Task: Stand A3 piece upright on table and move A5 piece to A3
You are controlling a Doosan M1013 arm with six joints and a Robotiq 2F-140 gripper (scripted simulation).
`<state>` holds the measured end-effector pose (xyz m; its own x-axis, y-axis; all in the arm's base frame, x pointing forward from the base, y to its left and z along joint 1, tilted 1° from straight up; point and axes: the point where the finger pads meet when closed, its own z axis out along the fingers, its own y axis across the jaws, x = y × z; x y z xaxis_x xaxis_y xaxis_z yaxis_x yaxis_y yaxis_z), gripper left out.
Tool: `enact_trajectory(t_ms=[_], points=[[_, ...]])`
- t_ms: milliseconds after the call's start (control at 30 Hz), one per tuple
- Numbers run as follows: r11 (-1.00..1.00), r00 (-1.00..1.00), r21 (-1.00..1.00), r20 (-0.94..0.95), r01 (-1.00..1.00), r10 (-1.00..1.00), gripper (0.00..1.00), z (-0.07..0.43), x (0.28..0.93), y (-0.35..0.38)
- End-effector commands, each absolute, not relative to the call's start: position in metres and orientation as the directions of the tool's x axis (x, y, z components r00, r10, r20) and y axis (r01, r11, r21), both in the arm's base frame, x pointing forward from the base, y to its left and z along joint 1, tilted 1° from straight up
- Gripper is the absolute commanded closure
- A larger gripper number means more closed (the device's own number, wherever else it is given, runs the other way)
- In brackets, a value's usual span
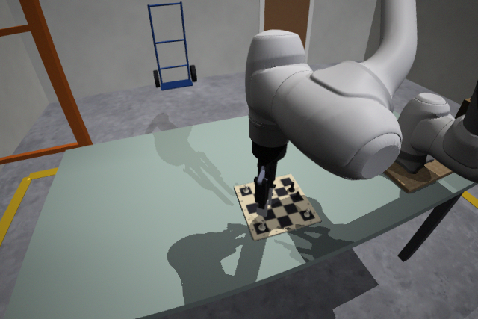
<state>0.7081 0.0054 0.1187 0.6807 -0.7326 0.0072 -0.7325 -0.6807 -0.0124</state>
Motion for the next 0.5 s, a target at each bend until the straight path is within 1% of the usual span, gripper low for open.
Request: enact_trajectory(t_ms=[0, 467], points=[[-0.681, 0.681, -0.013, 0.007, -0.732, -0.732, 0.78, 0.116, 0.708, 0.005], [-0.681, 0.681, -0.013, 0.007, -0.732, -0.732, 0.78, 0.100, 0.708, 0.005]])
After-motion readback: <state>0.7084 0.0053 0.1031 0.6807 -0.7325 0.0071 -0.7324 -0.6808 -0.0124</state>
